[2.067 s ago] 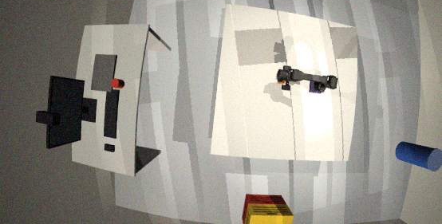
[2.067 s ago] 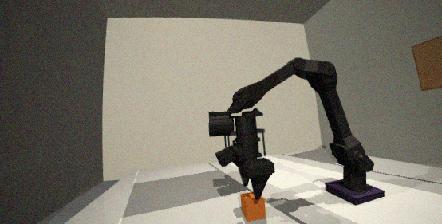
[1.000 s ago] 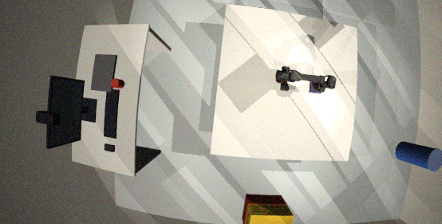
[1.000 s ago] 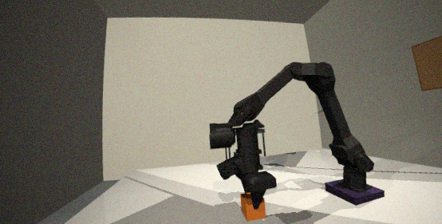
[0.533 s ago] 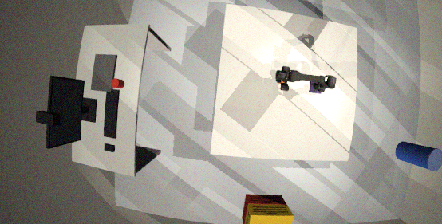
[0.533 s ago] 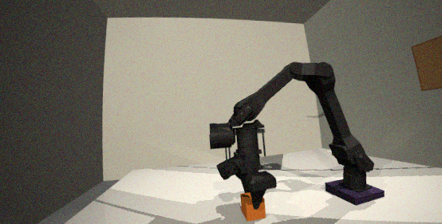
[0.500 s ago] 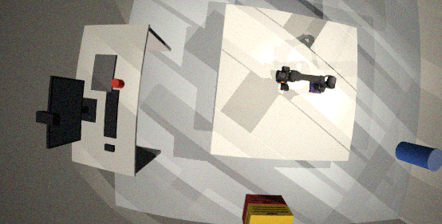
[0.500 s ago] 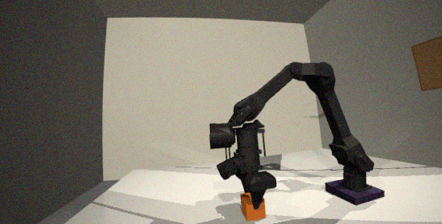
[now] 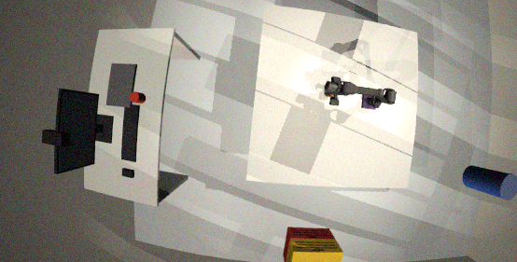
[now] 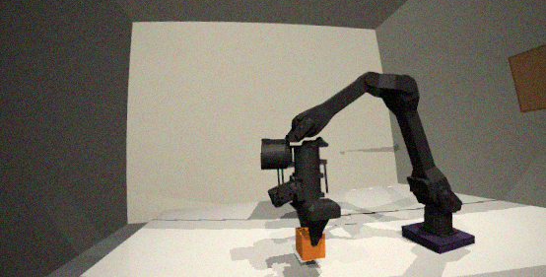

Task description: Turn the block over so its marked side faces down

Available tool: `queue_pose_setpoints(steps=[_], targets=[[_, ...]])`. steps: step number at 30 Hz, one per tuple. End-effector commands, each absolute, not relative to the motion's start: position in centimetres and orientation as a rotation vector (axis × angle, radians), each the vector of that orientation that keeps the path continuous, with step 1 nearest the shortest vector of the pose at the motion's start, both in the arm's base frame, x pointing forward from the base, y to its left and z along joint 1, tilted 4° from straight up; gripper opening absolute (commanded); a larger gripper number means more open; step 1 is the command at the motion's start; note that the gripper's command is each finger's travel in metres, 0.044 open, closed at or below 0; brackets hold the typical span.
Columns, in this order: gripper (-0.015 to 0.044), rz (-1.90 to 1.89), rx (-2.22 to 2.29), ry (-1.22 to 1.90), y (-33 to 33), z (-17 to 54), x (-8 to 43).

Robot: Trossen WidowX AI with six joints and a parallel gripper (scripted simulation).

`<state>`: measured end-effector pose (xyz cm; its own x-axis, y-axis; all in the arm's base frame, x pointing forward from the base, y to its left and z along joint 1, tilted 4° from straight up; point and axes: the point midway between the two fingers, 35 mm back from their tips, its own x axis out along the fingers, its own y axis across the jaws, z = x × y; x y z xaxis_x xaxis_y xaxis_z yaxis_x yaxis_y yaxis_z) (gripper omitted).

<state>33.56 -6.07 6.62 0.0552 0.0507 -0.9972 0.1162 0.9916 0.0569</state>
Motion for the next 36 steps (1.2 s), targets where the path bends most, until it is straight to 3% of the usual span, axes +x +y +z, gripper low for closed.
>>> queue_pose_setpoints(steps=[1,36], targets=[[0.0,-0.054,0.135,1.458,-6.1,6.6,33.6],[0.0,-0.08,0.112,0.991,-6.1,5.4,33.5]])
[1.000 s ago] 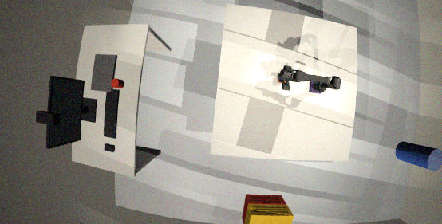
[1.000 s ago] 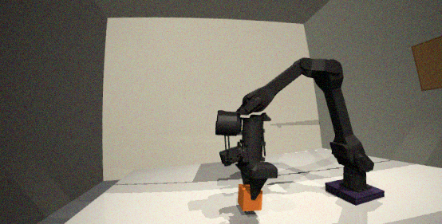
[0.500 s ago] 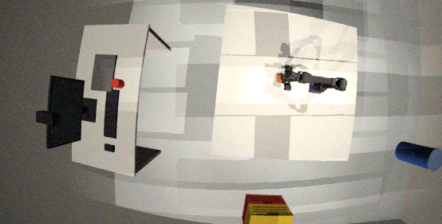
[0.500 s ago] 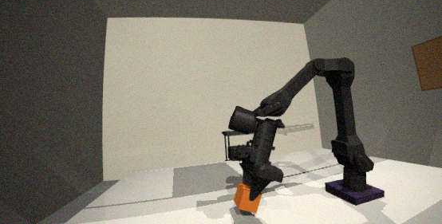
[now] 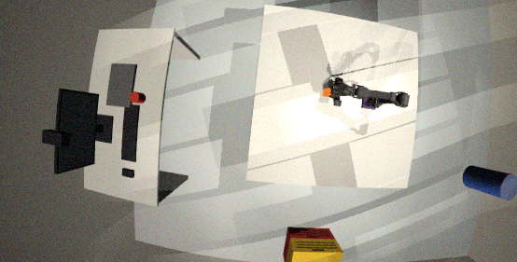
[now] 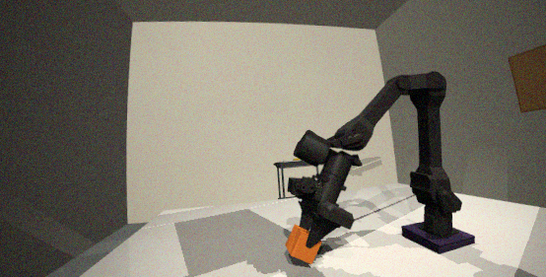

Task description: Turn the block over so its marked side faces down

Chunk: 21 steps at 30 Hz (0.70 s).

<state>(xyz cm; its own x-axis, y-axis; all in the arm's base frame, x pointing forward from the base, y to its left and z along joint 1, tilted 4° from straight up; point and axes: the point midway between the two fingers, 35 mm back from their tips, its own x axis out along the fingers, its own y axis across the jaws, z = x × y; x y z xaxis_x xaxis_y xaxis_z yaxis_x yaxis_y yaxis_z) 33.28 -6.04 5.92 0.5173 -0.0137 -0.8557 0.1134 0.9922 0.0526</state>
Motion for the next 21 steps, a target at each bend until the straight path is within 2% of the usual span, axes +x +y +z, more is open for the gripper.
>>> queue_pose_setpoints(steps=[1,21], targets=[[0.0,-0.081,0.112,0.975,-6.1,5.2,33.7],[0.0,-0.097,0.096,0.661,-6.0,2.9,33.9]])
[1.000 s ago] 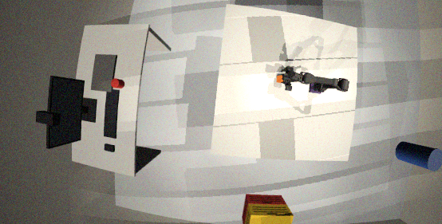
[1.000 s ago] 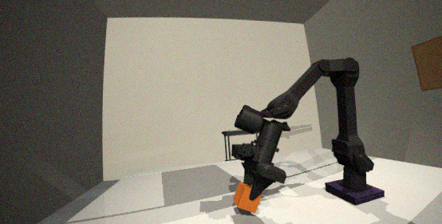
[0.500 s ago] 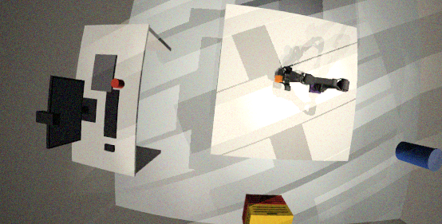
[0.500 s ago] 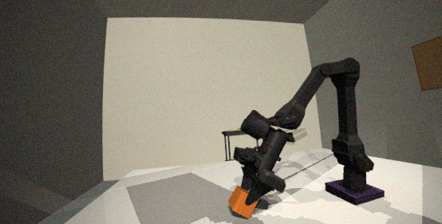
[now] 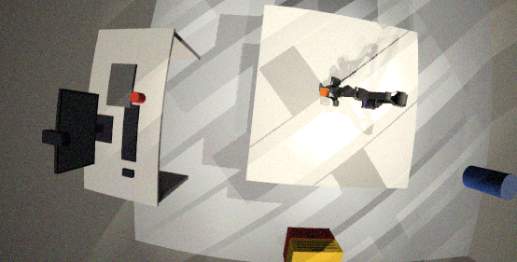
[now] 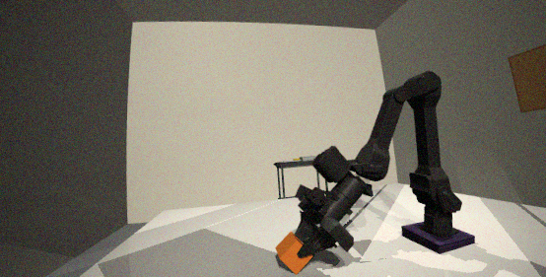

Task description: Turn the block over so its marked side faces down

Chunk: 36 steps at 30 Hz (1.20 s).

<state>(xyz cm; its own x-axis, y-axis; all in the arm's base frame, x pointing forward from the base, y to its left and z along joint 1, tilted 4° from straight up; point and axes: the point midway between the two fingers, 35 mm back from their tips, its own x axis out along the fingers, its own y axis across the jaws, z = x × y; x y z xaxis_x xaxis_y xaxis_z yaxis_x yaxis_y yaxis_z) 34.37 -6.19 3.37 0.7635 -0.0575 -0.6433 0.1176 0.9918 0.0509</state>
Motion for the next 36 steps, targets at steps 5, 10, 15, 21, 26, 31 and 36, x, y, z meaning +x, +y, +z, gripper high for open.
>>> queue_pose_setpoints(steps=[5,10,15,21,26,31,36], targets=[[0.0,-0.098,0.092,0.583,-5.9,2.9,33.4],[0.0,-0.099,0.089,0.529,-5.7,3.1,32.8],[0.0,-0.1,0.088,0.507,-5.8,3.4,32.8],[0.0,-0.1,0.088,0.504,-5.8,3.4,32.8],[0.0,-0.1,0.088,0.504,-5.8,3.4,32.8],[0.0053,-0.1,0.088,0.504,-5.8,3.4,32.8],[0.0184,-0.1,0.088,0.504,-5.8,3.4,32.8]])
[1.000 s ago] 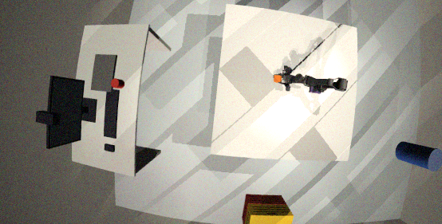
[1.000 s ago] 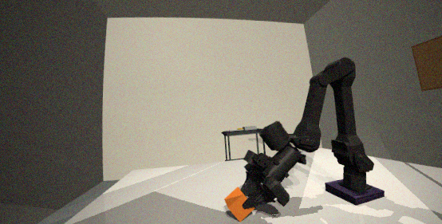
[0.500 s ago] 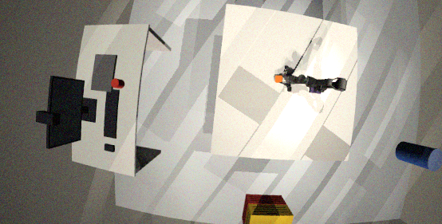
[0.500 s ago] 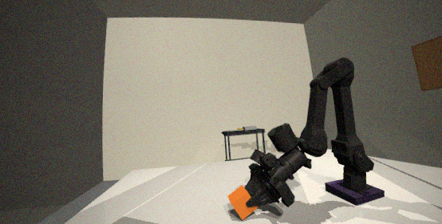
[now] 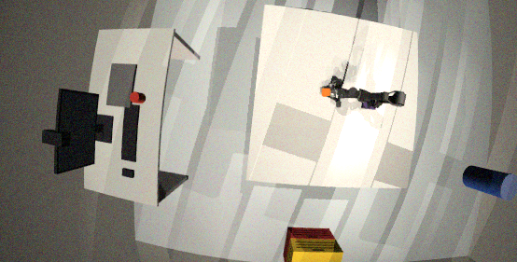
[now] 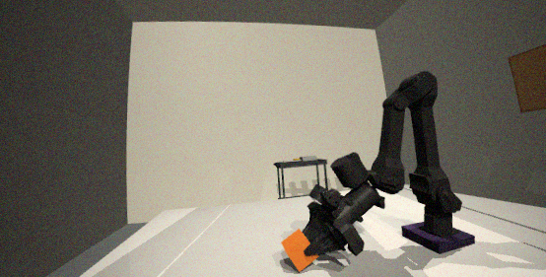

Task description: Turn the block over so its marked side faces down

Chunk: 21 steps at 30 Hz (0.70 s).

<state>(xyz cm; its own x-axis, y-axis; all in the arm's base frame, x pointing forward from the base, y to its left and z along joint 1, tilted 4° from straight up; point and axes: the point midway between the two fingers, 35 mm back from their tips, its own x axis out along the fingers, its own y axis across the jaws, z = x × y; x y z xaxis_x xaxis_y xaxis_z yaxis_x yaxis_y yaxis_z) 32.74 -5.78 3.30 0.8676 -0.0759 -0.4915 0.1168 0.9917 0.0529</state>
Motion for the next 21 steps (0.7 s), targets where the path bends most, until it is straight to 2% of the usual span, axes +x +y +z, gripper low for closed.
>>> queue_pose_setpoints(steps=[1,10,21], targets=[[0.021,-0.1,0.088,0.504,-5.76,3.43,32.81],[0.044,-0.1,0.088,0.504,-5.76,3.43,32.81],[0.044,-0.1,0.088,0.504,-5.76,3.43,32.81]])
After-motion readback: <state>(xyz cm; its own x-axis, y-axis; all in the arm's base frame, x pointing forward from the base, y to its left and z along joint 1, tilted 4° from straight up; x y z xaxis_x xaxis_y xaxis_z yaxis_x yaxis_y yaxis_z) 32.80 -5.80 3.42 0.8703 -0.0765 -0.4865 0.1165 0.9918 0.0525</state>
